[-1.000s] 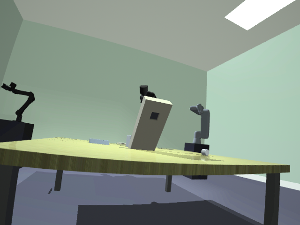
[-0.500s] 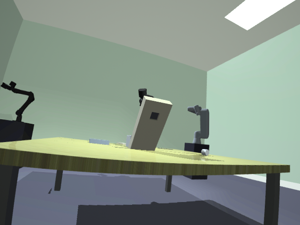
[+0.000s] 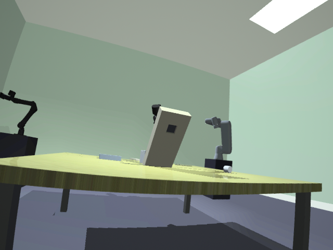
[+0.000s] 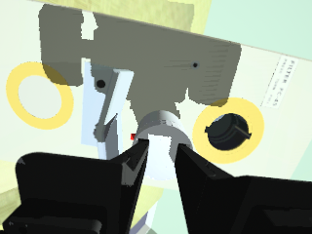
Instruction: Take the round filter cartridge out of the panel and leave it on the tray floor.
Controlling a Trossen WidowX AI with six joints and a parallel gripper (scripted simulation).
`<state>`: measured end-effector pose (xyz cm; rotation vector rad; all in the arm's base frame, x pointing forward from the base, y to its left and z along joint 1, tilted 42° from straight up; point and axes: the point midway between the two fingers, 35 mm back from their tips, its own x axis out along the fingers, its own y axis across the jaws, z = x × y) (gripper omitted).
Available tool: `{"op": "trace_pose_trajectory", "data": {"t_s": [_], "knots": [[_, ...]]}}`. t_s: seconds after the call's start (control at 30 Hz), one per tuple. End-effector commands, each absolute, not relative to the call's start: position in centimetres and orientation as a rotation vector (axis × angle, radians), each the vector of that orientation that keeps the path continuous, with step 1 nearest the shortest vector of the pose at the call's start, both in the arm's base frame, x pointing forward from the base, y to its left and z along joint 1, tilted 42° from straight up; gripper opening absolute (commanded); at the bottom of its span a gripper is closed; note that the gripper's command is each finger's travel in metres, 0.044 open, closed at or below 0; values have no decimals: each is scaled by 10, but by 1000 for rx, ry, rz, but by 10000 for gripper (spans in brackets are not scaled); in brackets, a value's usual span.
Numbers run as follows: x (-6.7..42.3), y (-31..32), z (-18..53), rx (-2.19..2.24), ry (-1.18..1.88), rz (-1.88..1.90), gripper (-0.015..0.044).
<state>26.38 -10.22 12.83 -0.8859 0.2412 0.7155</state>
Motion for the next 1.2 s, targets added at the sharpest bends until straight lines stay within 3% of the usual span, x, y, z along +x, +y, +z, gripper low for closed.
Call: {"op": "trace_pose_trajectory", "data": {"t_s": [0.0,0.07,0.5,0.87,1.17], "knots": [[265,-103,130,-889,240,714,79],[265,-103,130,-889,240,714,112],[262,-101,130,-900,228,709,112],[305,-140,178,-901,227,709,112],[309,-183,226,-921,226,701,348]]}}
